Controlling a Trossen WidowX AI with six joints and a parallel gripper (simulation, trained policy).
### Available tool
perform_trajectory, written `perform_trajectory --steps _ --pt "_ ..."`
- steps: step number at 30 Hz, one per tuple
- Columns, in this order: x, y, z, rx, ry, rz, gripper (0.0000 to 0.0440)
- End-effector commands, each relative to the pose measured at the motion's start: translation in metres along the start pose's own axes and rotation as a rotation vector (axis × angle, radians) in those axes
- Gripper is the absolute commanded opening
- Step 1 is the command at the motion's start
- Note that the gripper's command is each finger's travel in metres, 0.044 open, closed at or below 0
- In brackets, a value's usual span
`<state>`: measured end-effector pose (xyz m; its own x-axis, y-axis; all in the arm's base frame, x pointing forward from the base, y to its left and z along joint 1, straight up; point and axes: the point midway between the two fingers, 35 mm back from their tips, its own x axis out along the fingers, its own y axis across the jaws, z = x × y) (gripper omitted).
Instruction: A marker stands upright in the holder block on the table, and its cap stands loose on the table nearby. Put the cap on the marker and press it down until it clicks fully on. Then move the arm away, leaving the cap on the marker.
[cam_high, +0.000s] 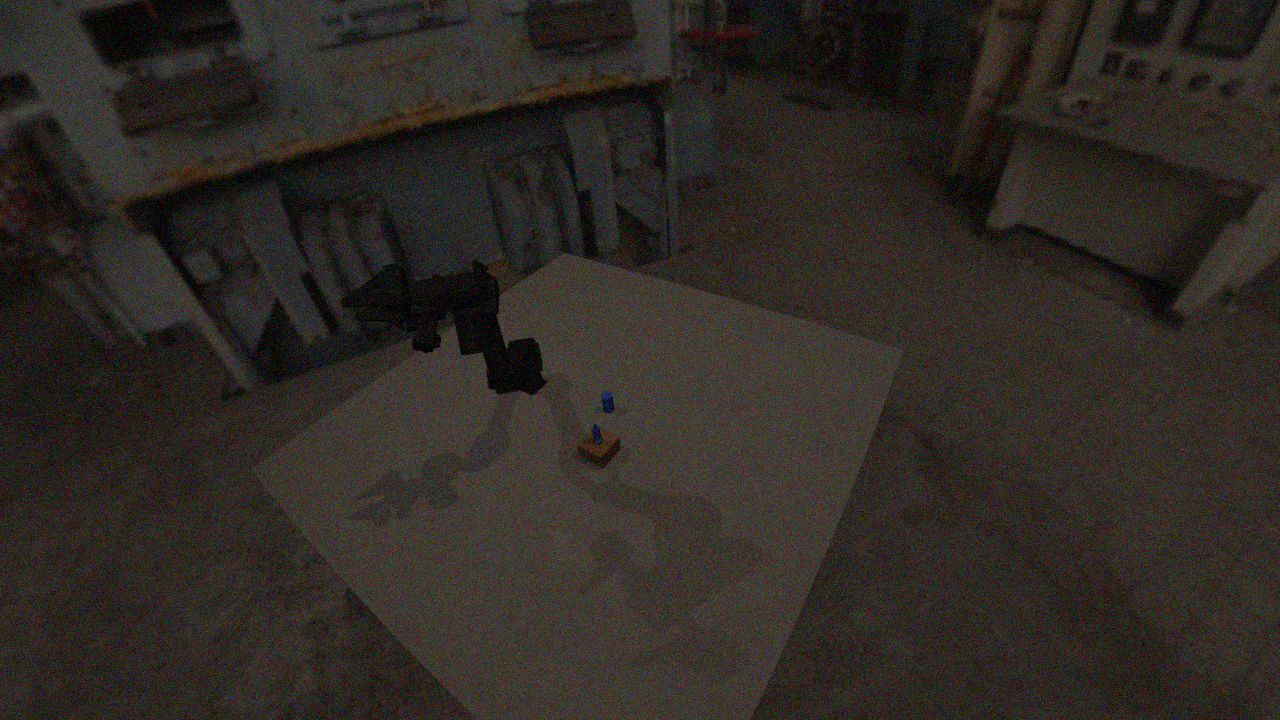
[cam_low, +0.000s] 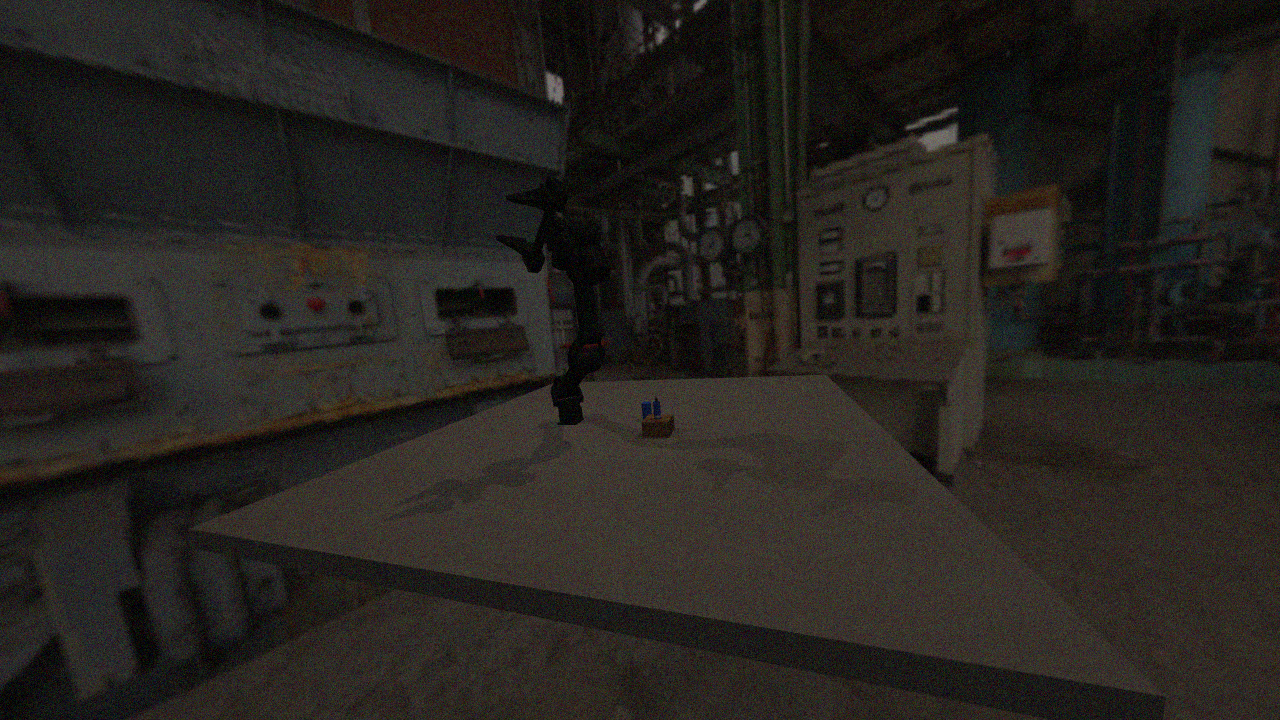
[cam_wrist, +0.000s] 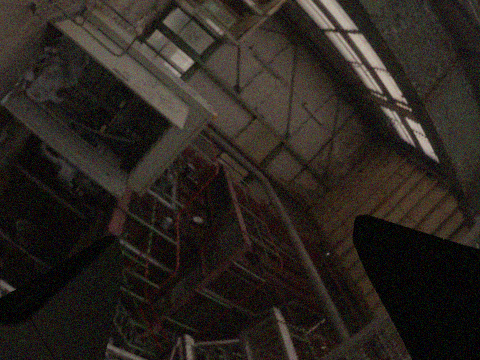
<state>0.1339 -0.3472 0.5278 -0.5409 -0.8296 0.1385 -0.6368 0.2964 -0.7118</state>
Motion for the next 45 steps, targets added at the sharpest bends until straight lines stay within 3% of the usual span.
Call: perform_trajectory --steps 1,6,8,45 --pt "0.001 0.0 -0.002 0.012 0.007 0.001 0.0375" --pt "0.006 0.003 -0.013 0.061 0.046 0.011 0.0247" --pt "0.009 0.005 -0.017 0.077 0.061 0.016 0.0223" --pt "0.023 0.049 -0.078 0.428 0.306 0.099 0.029"
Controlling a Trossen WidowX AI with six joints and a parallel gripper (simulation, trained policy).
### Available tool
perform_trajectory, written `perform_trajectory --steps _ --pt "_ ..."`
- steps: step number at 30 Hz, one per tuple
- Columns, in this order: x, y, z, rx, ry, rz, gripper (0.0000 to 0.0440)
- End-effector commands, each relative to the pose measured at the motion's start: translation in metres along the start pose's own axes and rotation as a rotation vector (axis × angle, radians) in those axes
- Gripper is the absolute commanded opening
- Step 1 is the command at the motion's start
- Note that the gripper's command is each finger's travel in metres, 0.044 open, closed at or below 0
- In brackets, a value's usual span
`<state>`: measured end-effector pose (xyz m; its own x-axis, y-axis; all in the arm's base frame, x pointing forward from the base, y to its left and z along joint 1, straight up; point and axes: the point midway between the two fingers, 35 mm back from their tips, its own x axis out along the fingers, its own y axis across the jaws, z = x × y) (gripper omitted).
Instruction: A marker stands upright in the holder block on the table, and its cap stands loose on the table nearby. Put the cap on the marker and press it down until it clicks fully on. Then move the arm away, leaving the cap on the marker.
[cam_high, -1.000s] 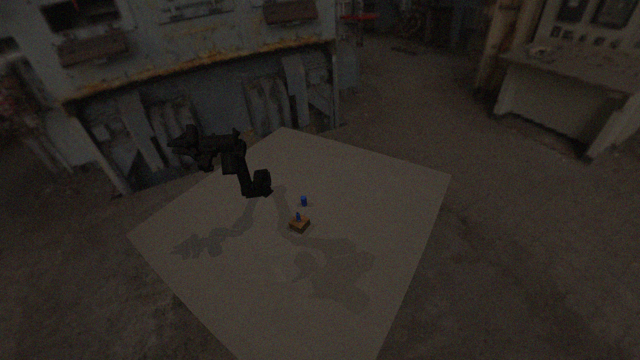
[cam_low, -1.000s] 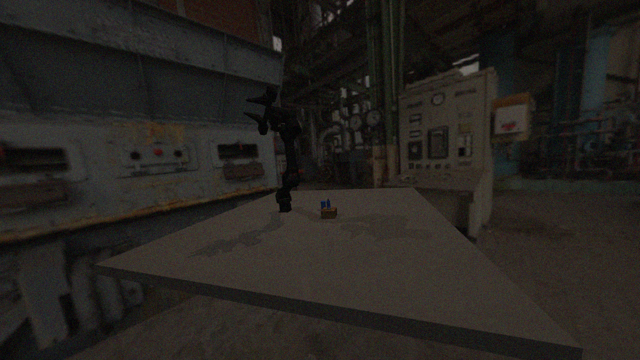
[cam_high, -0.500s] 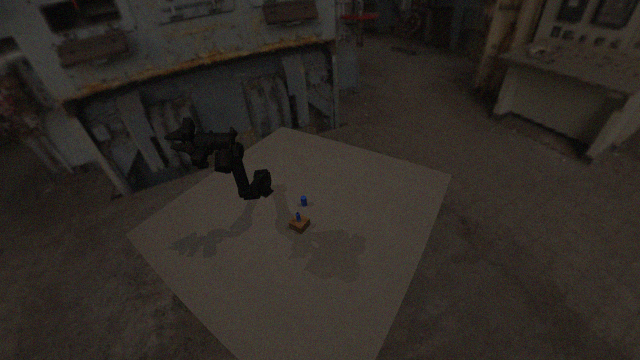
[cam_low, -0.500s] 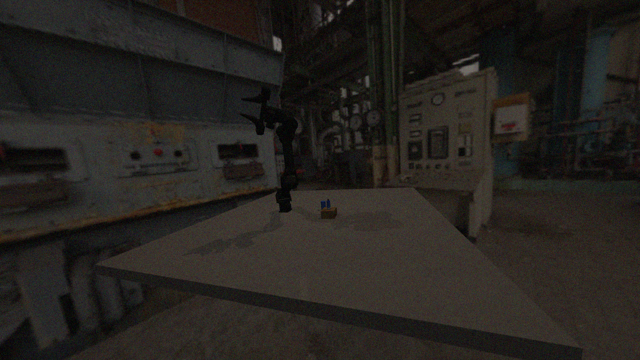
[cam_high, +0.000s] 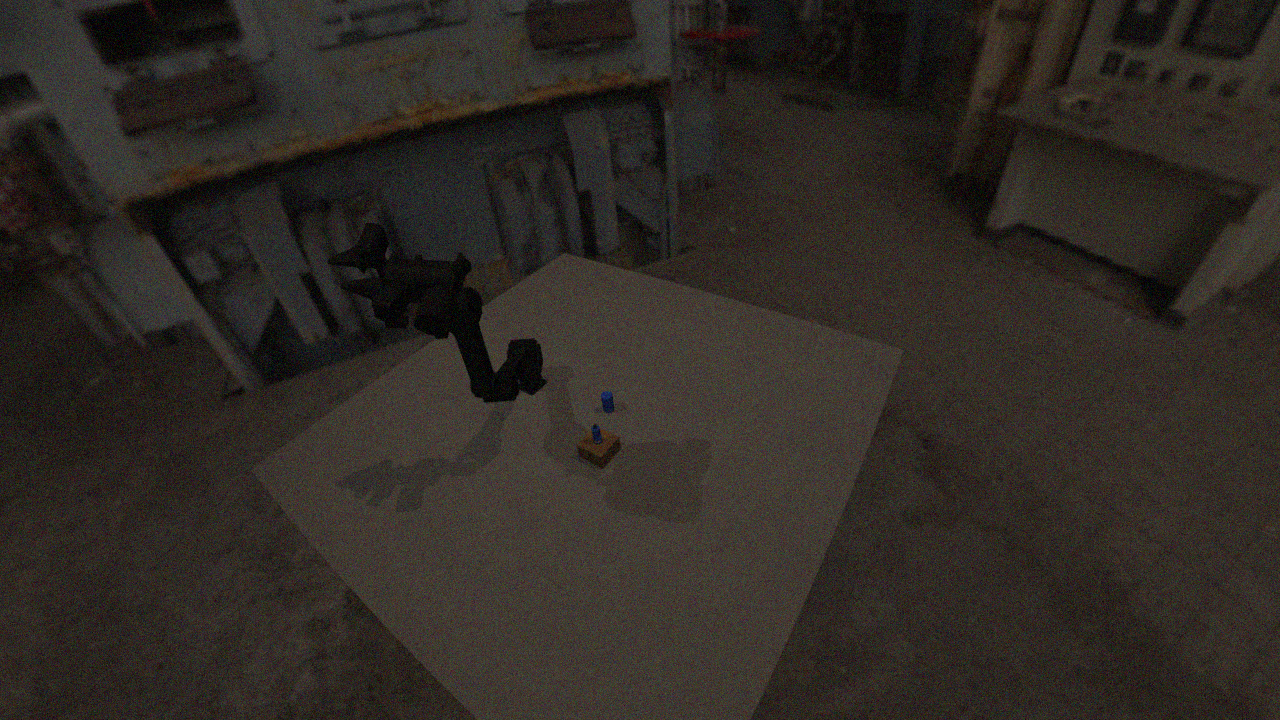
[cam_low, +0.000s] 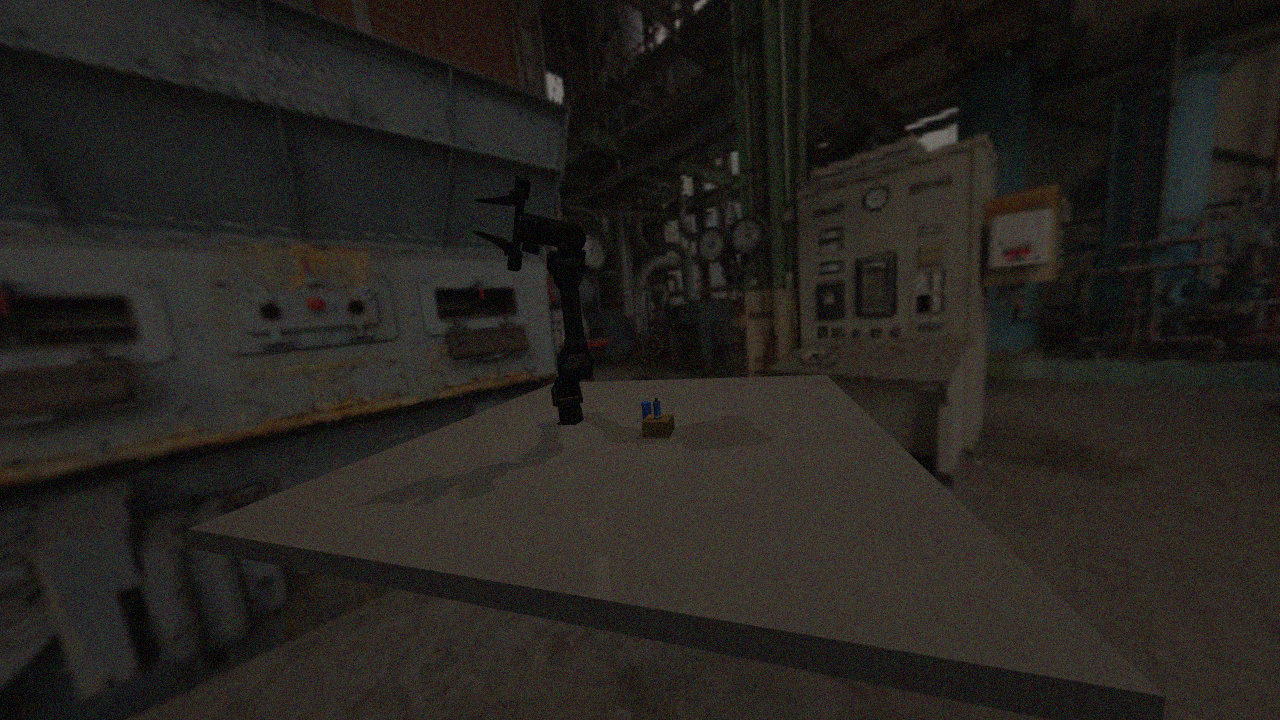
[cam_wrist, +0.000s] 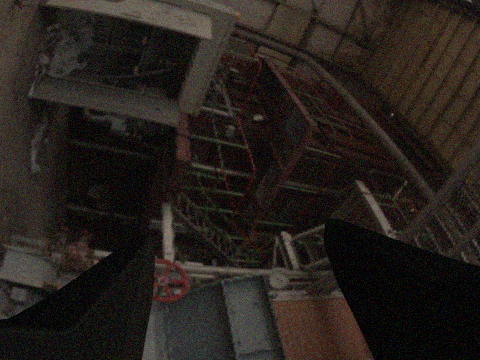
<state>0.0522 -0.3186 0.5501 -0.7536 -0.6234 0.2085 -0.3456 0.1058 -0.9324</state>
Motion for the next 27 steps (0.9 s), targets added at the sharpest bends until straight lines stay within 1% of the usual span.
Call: perform_trajectory --steps 1,27 --pt "0.002 0.003 -0.008 0.03 0.02 0.009 0.0291" --pt "0.014 0.029 -0.071 0.266 0.188 0.036 0.0303"
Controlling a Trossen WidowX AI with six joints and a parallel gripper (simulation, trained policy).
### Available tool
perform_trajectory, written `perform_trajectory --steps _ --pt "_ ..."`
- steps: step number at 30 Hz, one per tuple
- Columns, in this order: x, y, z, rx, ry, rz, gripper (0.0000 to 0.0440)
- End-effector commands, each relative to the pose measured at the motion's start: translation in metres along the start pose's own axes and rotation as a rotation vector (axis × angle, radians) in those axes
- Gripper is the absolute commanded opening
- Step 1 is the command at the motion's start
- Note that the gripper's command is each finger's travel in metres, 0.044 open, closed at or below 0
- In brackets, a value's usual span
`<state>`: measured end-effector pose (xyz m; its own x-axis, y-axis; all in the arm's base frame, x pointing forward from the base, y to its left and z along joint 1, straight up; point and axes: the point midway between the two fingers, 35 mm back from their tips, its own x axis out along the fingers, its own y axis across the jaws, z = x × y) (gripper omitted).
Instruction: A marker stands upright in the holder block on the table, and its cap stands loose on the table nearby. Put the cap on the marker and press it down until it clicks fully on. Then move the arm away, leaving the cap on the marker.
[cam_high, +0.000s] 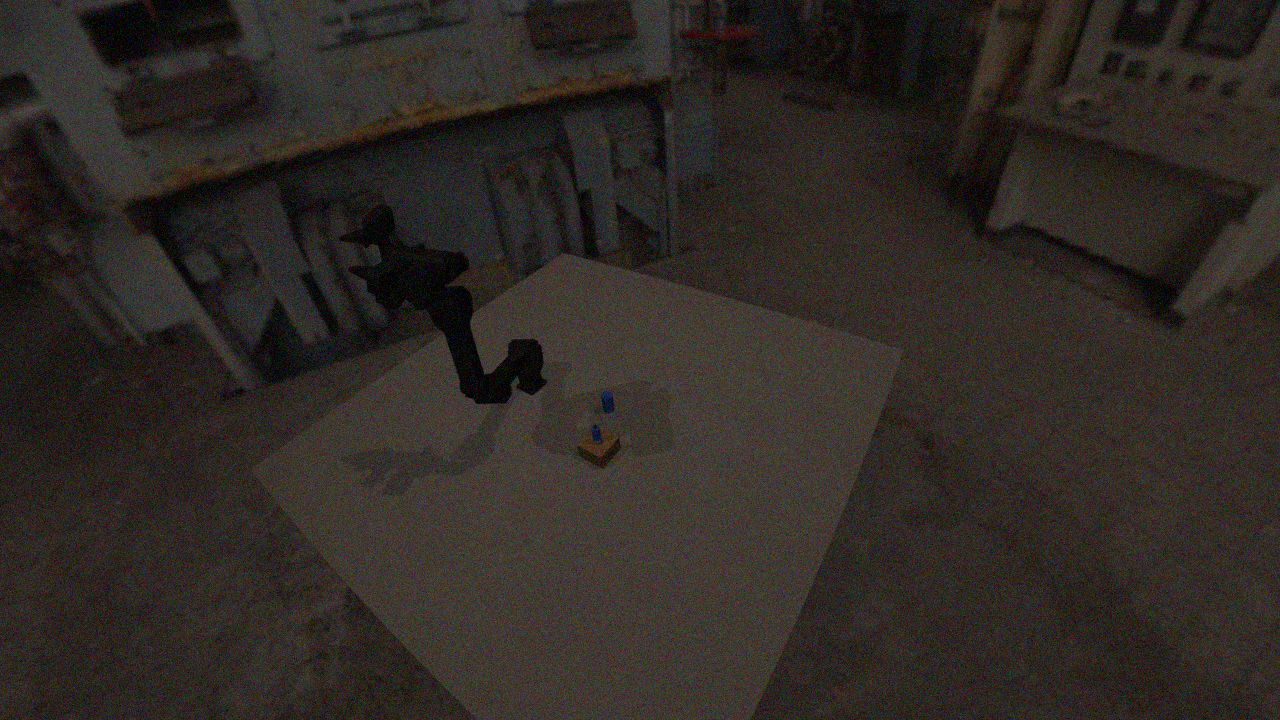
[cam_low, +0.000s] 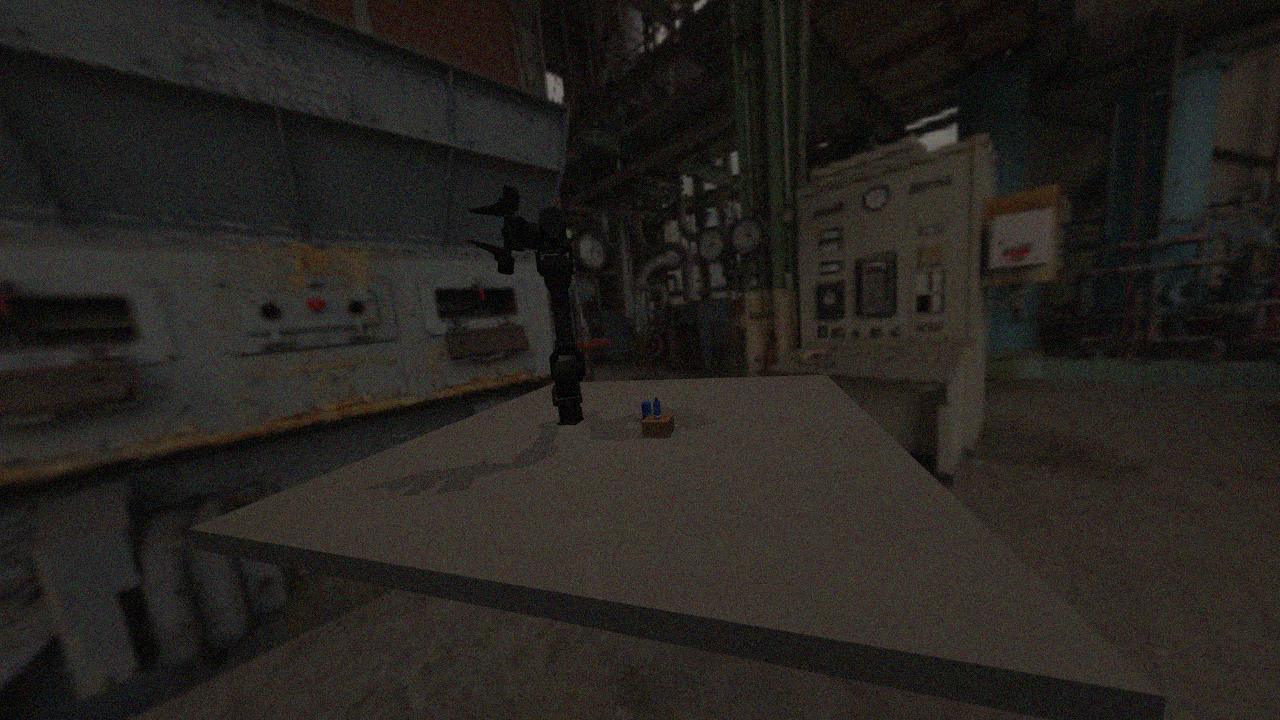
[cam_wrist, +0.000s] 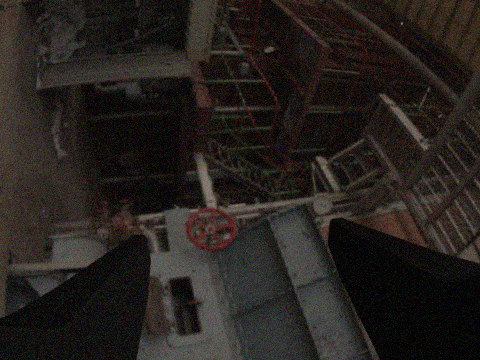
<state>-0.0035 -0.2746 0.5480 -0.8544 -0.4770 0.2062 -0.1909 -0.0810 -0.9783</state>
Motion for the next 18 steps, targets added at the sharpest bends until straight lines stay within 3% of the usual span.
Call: perform_trajectory --steps 1,18 --pt "0.002 0.002 -0.01 0.029 0.02 0.005 0.0303" --pt "0.011 0.013 -0.058 0.179 0.134 0.01 0.0304"
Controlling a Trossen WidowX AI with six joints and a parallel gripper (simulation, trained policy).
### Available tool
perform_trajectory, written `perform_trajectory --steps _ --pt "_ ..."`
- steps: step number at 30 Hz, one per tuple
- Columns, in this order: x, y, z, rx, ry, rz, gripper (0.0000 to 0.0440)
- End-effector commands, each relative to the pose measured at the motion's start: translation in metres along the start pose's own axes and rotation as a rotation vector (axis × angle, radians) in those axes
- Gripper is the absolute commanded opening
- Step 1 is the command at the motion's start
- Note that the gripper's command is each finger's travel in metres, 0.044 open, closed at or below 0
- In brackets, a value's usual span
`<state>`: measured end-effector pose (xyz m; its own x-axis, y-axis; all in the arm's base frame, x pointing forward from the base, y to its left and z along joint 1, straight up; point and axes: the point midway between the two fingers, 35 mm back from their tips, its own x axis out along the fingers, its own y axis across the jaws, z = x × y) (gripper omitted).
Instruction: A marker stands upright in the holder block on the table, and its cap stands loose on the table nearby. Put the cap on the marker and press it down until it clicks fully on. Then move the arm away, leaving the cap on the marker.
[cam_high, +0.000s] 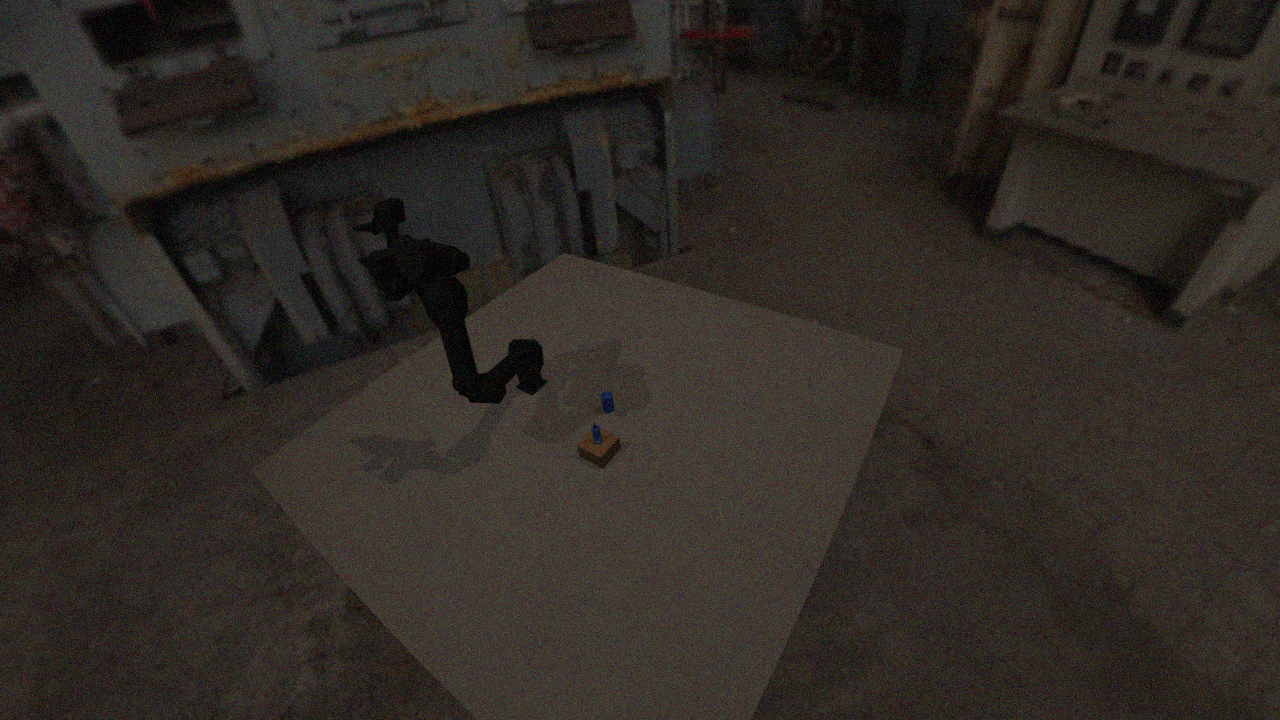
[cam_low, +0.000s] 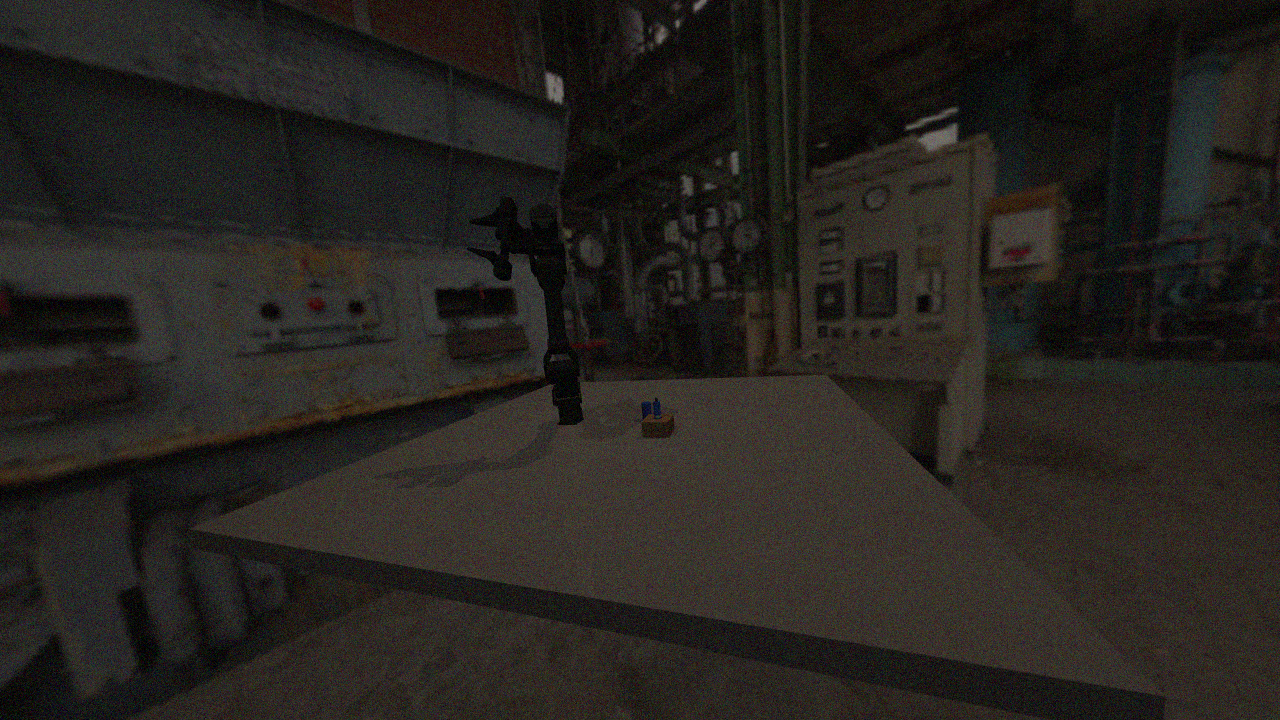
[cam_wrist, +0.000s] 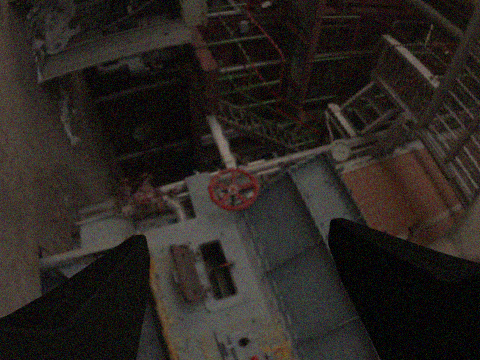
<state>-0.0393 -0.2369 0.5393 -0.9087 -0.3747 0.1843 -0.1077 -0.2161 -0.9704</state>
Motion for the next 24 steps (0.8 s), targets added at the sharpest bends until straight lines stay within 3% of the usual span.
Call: perform_trajectory --steps 1,24 --pt "0.002 0.0 -0.011 0.029 0.023 -0.004 0.0304" --pt "0.013 0.009 -0.083 0.225 0.183 -0.009 0.0305"
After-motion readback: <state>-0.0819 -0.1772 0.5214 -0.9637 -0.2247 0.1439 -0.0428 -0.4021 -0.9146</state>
